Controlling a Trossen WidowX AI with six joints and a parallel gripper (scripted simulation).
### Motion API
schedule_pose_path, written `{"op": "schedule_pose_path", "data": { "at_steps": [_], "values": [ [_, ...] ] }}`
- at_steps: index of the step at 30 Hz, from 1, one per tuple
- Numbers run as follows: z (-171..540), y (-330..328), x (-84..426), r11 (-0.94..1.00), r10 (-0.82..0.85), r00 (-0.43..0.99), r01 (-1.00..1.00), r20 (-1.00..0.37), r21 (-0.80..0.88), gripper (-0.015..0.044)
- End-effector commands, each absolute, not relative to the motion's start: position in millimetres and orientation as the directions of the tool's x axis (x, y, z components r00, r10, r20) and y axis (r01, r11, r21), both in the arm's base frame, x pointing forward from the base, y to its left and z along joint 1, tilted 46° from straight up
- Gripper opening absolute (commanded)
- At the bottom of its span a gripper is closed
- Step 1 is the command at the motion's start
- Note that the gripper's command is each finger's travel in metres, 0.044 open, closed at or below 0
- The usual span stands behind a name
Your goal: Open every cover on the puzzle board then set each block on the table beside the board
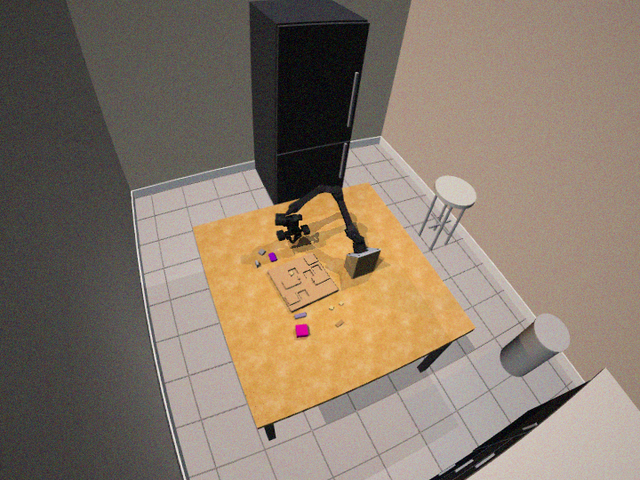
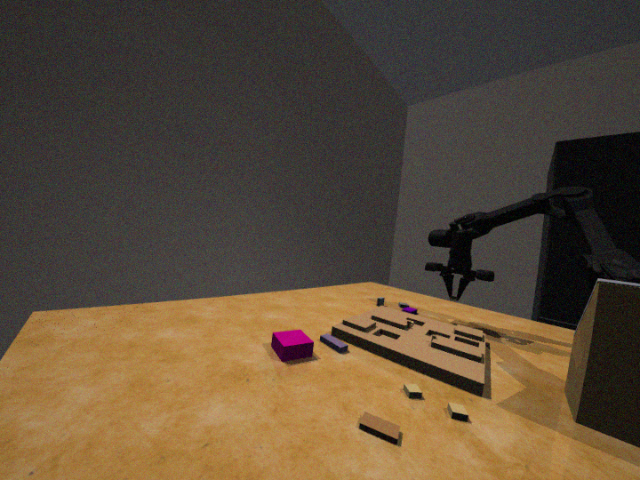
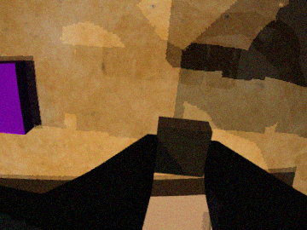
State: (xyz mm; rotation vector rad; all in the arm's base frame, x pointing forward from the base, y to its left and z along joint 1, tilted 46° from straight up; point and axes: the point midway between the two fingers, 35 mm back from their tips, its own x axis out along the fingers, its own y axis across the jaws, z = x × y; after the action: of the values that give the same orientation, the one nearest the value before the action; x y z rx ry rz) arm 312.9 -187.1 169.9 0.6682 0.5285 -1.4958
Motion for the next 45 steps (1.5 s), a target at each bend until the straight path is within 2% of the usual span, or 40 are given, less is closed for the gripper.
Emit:
{"op": "schedule_pose_path", "data": {
  "at_steps": [1, 45],
  "values": [
    [163.4, -190.4, 312.6, -0.038, -0.719, 0.02, 0.997, -0.695, 0.068, 0.008],
    [115.7, -242.8, 310.0, -0.036, -0.724, 0.021, 0.997, -0.689, 0.068, 0.008]
  ]
}}
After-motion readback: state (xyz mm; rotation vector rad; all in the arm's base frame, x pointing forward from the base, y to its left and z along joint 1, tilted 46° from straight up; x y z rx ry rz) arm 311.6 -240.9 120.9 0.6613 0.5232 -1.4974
